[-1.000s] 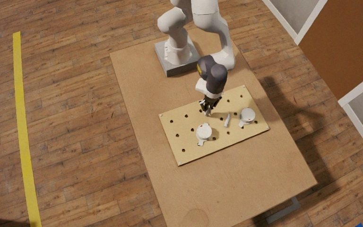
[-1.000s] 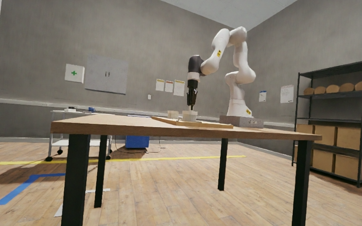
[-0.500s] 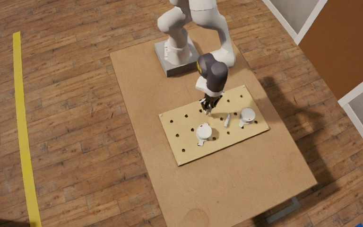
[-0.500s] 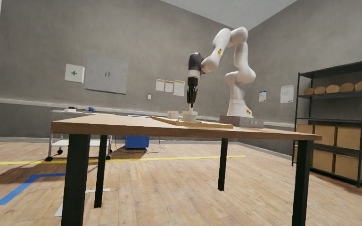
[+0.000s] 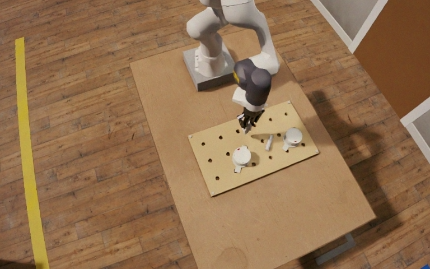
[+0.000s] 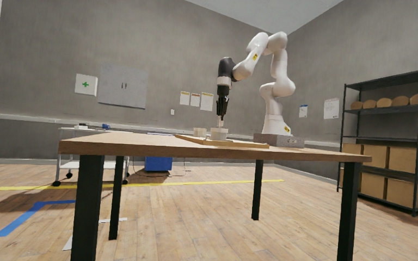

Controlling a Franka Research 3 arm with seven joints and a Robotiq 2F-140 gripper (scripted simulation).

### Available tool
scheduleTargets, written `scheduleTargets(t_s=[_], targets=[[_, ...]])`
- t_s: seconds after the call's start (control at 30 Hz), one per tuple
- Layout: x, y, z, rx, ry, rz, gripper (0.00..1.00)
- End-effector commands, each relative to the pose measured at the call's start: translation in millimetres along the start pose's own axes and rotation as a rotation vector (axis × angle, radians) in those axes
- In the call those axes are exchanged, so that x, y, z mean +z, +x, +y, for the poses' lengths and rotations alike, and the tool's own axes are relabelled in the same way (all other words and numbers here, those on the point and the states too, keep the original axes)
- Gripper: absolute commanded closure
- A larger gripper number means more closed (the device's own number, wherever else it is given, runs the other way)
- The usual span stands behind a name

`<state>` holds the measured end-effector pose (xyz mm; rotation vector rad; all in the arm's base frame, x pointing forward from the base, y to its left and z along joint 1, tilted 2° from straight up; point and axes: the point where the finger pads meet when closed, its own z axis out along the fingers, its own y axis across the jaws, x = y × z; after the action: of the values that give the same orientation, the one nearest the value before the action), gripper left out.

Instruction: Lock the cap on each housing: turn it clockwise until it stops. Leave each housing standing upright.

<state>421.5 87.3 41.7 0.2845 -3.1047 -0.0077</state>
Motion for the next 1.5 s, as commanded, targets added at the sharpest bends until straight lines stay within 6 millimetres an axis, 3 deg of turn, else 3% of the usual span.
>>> scheduleTargets(t_s=[0.0, 0.83, 1.47], targets=[[-9, 1, -1, 0.015, 0.002, 0.005, 0.9], [-52, 0, -1, 0.015, 0.002, 0.005, 0.9], [-61, 0, -1, 0.015, 0.002, 0.005, 0.9]])
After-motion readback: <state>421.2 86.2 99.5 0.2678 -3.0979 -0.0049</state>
